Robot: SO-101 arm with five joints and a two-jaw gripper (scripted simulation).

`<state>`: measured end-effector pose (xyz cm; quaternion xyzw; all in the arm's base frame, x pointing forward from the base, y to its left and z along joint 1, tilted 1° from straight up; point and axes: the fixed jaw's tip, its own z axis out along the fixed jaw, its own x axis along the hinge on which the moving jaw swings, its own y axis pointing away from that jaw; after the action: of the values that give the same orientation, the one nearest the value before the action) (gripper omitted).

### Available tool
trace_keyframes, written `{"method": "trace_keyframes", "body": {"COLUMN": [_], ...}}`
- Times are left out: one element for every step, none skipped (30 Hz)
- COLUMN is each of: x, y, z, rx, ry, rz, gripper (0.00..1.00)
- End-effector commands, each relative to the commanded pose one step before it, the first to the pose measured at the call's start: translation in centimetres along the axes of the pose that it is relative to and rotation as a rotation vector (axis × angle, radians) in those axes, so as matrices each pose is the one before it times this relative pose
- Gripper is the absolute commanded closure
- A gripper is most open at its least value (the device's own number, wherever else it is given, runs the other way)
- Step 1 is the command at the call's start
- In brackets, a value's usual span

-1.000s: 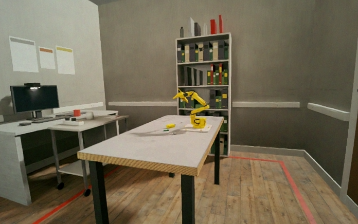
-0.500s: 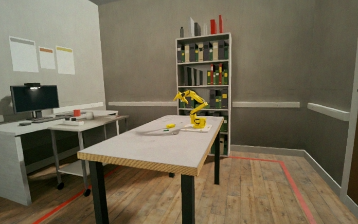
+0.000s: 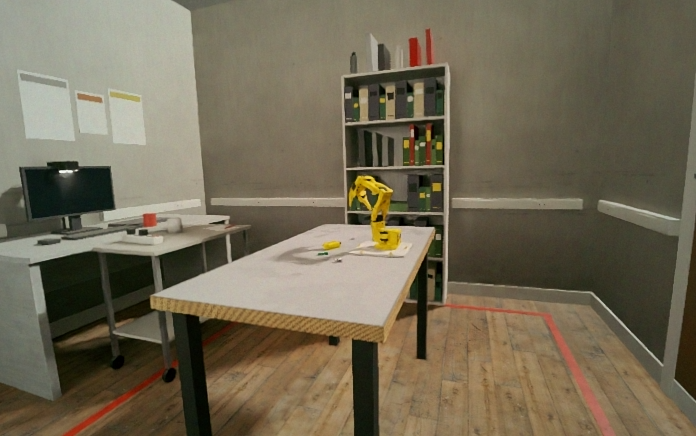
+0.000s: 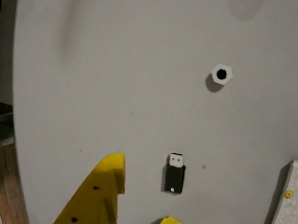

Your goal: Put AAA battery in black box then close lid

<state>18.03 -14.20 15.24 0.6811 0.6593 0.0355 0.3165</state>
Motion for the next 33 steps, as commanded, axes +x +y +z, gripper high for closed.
{"method": "trace_keyframes", "body": {"x": [-2.576, -0.676, -0.673, -0.667, -0.655, -0.64, -0.62, -0.597, -0.569, -0.539, -0.506, -0.47, 0.0, 0.0, -0.433, -0.394, -0.354, -0.313, -0.274, -0.233, -0.195, -0.158, -0.124, -0.092, -0.064, -0.04, -0.022, -0.008, -0.002, 0.0, 0.0, 0.0, 0.0], "y": [-2.597, -0.702, -0.677, -0.649, -0.619, -0.586, -0.552, -0.517, -0.48, -0.443, -0.406, -0.369, 0.0, 0.0, -0.332, -0.296, -0.262, -0.227, -0.195, -0.164, -0.136, -0.109, -0.084, -0.062, -0.043, -0.027, -0.014, -0.006, -0.001, 0.0, 0.0, 0.0, 0.0], "z": [2.2169, 0.5614, 0.5544, 0.5444, 0.5321, 0.5166, 0.4986, 0.4782, 0.4548, 0.4299, 0.4028, 0.3743, 0.0, 0.0, 0.3443, 0.3128, 0.2813, 0.2484, 0.2169, 0.185, 0.155, 0.125, 0.0983, 0.0723, 0.0507, 0.0324, 0.0169, 0.0065, 0.0007, 0.0, 0.0, 0.0003, 0.0], "rx": [0.18287, 0.04142, 0.03983, 0.03815, 0.03635, 0.03447, 0.03256, 0.03057, 0.02856, 0.02649, 0.0244, 0.02237, 0.0, 0.0, 0.02026, 0.01822, 0.0162, 0.01418, 0.01228, 0.01041, 0.00864, 0.00697, 0.00544, 0.00402, 0.0028, 0.00177, 0.00091, 0.00038, 0.00003, 0.0, 0.0, 0.00002, 0.0], "ry": [0.03632, 0.00741, 0.00782, 0.00817, 0.00843, 0.00868, 0.00884, 0.00886, 0.00886, 0.00871, 0.00847, 0.00817, 0.0, 0.0, 0.00772, 0.00725, 0.00666, 0.00604, 0.00535, 0.00462, 0.00393, 0.00321, 0.00254, 0.00189, 0.00132, 0.00086, 0.00043, 0.00017, 0.00003, 0.0, 0.0, 0.00001, 0.0], "rz": [0.1717, 0.04849, 0.04801, 0.04721, 0.04617, 0.0448, 0.04322, 0.04135, 0.03932, 0.03704, 0.03463, 0.03207, 0.0, 0.0, 0.0294, 0.02665, 0.0239, 0.02109, 0.01833, 0.01562, 0.01301, 0.01054, 0.00822, 0.00613, 0.00425, 0.00265, 0.00141, 0.00056, 0.00006, 0.0, 0.0, -0.00001, 0.0], "gripper": [0.44, 0.46, 0.48, 0.5, 0.52, 0.53, 0.55, 0.57, 0.59, 0.6, 0.61, 0.63, 0.63, 0.63, 0.64, 0.65, 0.66, 0.67, 0.67, 0.68, 0.69, 0.69, 0.69, 0.7, 0.7, 0.7, 0.7, 0.7, 0.7, 0.7, 0.7, 0.7, 0.7]}}
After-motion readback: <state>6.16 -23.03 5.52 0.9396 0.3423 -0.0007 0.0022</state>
